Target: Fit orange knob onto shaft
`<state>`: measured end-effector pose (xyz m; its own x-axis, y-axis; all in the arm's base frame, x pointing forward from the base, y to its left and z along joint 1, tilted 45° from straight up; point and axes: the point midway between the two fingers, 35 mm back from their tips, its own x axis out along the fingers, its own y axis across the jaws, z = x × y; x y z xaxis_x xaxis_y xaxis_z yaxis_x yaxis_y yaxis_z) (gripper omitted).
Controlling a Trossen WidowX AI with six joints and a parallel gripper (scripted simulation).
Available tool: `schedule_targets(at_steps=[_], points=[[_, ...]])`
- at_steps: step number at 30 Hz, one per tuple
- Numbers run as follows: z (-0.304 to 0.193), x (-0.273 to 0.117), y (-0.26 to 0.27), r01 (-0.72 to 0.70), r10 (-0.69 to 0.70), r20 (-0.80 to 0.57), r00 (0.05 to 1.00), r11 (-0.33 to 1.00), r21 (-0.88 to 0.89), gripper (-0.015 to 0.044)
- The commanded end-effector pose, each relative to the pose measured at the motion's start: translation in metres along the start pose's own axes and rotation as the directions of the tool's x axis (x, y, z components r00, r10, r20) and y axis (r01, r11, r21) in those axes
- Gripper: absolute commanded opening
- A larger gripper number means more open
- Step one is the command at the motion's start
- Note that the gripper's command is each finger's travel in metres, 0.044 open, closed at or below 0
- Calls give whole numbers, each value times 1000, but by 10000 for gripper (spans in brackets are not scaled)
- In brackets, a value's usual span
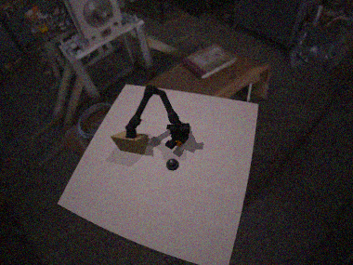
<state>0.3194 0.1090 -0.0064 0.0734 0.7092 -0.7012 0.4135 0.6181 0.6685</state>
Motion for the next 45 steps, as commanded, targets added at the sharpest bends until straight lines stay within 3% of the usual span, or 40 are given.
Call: schedule_targets(at_steps=[1, 5, 19, 26, 40, 45], points=[[0, 0, 0, -1, 1, -1, 1000, 998, 58, 180], [0, 0, 0, -1, 1, -1, 1000, 997, 81, 180], [0, 0, 0, -1, 1, -1, 1000, 848, 530, 180], [0, 0, 0, -1, 1, -1, 1000, 822, 569, 180], [0, 0, 0, 0, 1, -1, 1000, 469, 883, 180], [0, 0, 0, 0, 1, -1, 1000, 449, 894, 180]])
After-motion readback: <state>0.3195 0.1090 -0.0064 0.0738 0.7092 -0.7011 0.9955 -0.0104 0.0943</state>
